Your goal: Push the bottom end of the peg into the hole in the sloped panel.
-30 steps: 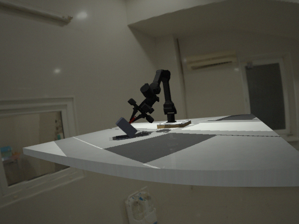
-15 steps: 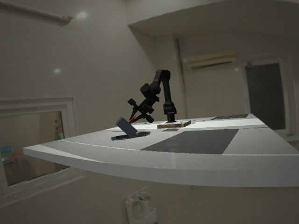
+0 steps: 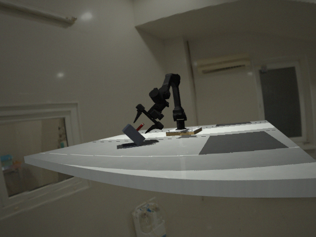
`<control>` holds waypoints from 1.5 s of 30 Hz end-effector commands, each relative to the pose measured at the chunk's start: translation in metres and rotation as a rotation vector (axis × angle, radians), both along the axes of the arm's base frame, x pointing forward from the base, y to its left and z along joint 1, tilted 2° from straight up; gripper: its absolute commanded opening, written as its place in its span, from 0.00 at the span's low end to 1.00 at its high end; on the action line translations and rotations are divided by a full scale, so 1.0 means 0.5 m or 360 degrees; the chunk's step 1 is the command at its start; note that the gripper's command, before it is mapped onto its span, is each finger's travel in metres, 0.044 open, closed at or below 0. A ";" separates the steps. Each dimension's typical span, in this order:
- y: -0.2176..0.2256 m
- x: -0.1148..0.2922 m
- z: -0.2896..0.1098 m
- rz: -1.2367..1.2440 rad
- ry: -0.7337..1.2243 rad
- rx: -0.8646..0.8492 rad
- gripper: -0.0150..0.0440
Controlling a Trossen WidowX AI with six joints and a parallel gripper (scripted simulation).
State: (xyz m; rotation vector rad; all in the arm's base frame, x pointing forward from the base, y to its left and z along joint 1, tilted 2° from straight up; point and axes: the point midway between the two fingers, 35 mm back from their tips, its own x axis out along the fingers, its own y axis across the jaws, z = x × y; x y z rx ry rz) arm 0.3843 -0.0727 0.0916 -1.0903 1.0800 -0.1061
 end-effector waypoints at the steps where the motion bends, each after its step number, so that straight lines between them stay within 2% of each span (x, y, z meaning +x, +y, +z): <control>1: 0.009 -0.005 0.016 -0.0006 -0.0015 0.0000 1.00; 45: 0.114 -0.091 0.111 0.0008 -0.0005 0.0007 1.00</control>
